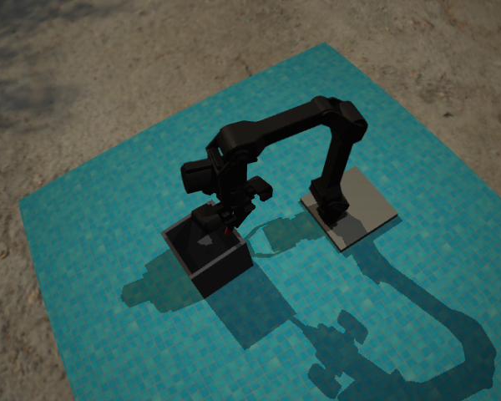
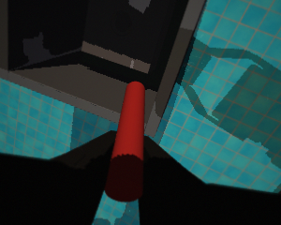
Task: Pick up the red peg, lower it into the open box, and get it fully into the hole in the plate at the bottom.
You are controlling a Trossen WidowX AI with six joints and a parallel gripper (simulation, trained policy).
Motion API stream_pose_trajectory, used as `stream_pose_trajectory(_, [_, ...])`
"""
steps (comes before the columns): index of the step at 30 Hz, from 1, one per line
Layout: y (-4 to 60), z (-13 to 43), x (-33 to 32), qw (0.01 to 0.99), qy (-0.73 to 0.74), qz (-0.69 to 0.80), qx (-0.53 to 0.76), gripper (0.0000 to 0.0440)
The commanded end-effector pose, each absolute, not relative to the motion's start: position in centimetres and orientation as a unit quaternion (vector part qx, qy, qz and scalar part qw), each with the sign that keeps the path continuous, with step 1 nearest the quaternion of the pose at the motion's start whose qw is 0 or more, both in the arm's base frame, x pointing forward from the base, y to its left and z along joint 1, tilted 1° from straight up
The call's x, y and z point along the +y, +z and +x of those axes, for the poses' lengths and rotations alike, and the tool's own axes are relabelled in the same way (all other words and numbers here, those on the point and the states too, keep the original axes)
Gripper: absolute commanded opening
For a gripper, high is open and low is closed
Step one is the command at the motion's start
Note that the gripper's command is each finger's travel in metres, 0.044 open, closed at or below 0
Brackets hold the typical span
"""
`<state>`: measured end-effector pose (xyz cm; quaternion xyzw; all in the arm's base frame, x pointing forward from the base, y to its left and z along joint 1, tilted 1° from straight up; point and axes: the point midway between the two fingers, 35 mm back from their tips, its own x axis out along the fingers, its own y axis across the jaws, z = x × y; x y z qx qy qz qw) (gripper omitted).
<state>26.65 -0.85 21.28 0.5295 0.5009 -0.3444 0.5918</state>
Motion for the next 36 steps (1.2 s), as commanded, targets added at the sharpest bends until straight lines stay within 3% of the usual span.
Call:
stream_pose_trajectory(1, [21.1, 27.2, -1.5, 0.59, -0.347, 0.528, 0.502, 0.0])
stream_pose_trajectory(36, [12.4, 33.0, -4.6, 0.57, -0.322, 0.507, 0.561, 0.0])
